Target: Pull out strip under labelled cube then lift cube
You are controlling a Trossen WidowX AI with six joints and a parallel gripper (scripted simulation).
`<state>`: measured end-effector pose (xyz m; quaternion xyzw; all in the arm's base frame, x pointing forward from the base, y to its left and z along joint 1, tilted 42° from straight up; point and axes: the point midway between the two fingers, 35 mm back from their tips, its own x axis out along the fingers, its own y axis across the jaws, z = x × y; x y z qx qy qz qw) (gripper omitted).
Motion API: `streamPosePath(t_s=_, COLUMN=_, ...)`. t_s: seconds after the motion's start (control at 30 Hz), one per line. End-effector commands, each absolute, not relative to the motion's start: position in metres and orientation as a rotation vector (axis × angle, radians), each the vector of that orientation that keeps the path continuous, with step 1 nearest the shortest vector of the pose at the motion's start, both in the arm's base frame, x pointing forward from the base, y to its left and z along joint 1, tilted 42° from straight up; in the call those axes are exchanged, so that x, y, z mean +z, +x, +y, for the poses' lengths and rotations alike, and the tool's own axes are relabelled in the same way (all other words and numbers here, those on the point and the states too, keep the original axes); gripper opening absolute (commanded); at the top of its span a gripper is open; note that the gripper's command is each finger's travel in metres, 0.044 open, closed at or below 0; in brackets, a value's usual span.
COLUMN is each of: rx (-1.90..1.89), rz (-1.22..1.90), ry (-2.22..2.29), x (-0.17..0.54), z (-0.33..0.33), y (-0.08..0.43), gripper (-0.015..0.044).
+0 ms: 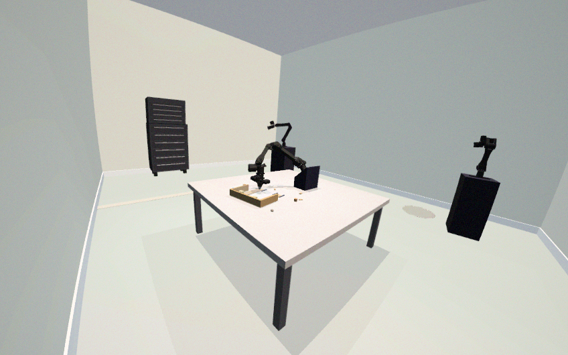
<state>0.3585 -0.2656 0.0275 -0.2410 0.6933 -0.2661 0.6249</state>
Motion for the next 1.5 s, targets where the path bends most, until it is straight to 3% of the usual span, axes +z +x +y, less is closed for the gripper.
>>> streamPosePath(t_s=0.0, rx=-0.603, rz=1.598, ry=-0.55, x=0.024, z=-0.267, y=0.357, gripper=0.0)
streamPosePath(t_s=0.73, rx=-0.603, rz=1.598, ry=-0.55, x=0.022, z=-0.269, y=0.356, gripper=0.0)
streamPosePath(t_s=1.47, rx=-0.603, rz=1.6, ry=-0.551, x=0.025, z=-0.268, y=0.324, gripper=0.0)
